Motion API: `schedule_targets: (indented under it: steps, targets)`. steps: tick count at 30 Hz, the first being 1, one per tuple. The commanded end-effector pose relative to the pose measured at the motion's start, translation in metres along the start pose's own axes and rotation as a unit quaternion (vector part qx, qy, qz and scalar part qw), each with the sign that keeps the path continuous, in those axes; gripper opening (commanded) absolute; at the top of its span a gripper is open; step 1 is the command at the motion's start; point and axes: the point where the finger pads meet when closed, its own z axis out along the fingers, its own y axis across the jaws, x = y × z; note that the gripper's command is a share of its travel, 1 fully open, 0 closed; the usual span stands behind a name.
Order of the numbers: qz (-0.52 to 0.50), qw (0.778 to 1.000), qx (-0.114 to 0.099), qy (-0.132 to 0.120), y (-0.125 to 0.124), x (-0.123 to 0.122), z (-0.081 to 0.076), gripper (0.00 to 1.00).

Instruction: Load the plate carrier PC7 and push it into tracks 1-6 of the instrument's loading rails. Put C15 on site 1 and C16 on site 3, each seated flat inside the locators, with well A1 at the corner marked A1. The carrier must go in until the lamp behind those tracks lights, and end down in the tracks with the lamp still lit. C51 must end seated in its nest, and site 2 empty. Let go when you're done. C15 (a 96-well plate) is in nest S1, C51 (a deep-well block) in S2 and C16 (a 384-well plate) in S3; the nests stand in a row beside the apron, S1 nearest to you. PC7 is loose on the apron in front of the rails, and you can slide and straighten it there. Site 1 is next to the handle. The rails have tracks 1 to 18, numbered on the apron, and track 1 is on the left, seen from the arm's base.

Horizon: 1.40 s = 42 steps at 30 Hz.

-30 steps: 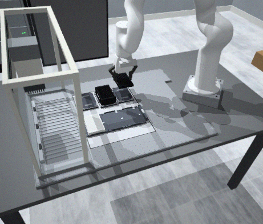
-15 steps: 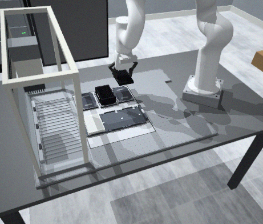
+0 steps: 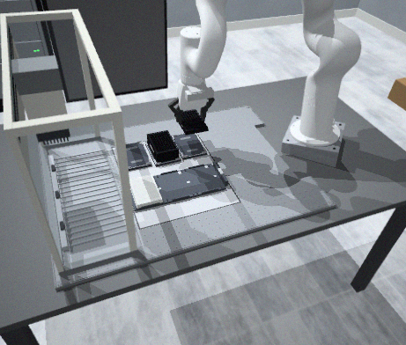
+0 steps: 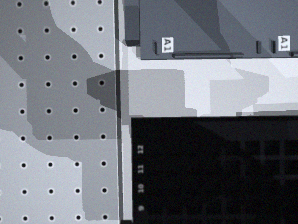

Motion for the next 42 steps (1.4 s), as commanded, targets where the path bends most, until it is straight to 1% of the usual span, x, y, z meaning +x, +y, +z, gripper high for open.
schedule_targets:
  steps: [1,5,7,22,24,37,42]
  targets:
    - [0.000,1.000,-0.001,-0.001,0.003,0.020,0.000,0.00]
    - [0.000,1.000,-0.001,-0.001,0.005,0.040,0.000,0.00]
    - [0.000,1.000,-0.001,-0.001,0.005,0.040,0.000,0.00]
    - [0.000,1.000,-0.001,-0.001,0.012,0.115,0.000,0.00]
    - [0.000,1.000,-0.001,-0.001,0.012,0.115,0.000,0.00]
    - [0.000,1.000,-0.001,-0.001,0.018,0.180,0.001,0.00]
    - [0.000,1.000,-0.001,-0.001,0.018,0.180,0.001,0.00]
